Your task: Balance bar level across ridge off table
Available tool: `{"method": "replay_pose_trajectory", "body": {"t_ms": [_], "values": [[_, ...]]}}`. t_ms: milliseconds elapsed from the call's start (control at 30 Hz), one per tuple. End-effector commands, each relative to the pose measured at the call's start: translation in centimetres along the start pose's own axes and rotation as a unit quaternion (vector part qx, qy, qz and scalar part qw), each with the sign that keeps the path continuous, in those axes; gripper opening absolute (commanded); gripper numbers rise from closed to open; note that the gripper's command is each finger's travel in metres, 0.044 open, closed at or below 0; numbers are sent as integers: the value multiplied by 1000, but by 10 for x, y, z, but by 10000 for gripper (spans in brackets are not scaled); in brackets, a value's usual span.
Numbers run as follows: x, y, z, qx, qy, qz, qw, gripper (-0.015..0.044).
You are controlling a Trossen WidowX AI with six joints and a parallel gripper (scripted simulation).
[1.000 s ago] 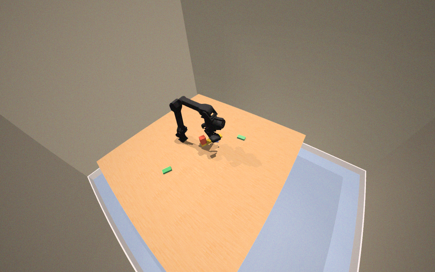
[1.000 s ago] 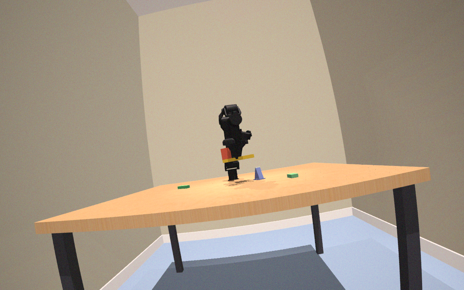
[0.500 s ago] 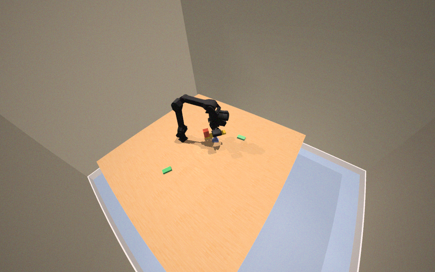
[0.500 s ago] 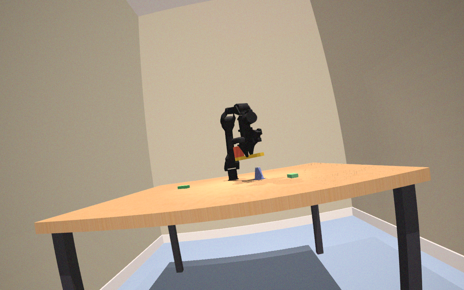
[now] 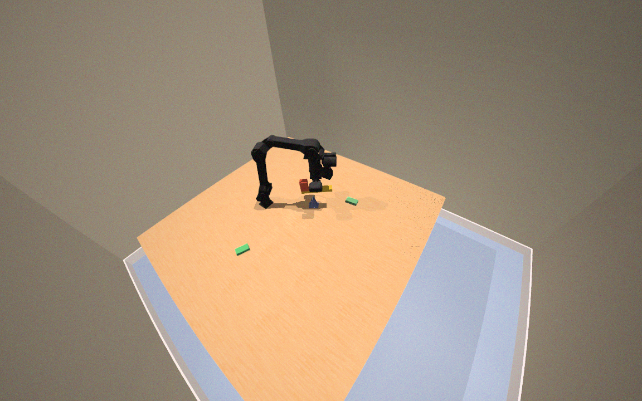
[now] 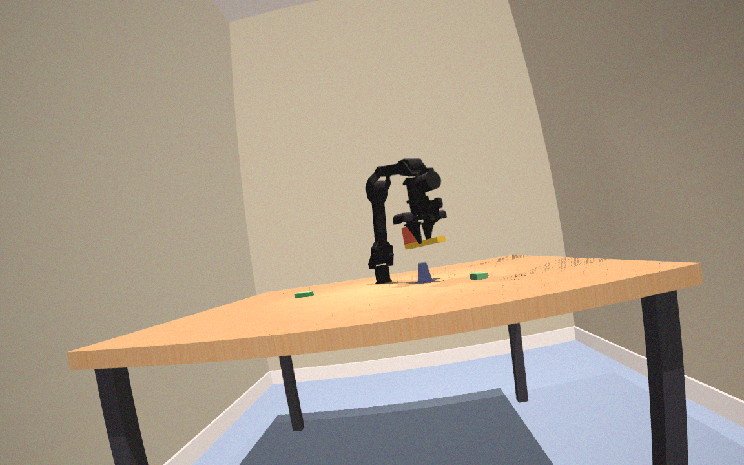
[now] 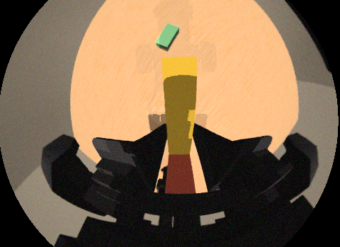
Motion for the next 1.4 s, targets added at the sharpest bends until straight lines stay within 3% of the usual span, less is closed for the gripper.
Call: {"method": "replay_pose_trajectory", "body": {"t_ms": [0, 867, 1367], "values": [[2, -3, 3, 3, -17, 1, 1000, 0], [0, -44, 2, 3, -19, 1, 1000, 0], [0, -44, 2, 3, -19, 1, 1000, 0]]}}
Point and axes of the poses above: the point midway between the two fingers, 35 mm back from their tips, its own y axis back along the fingers, its own x axis across the jaws, z = x × y, the point moved 9 cm from there along y, back along the fingers, and after that the axes turned 11 degrees about y, right-handed, at the moved point
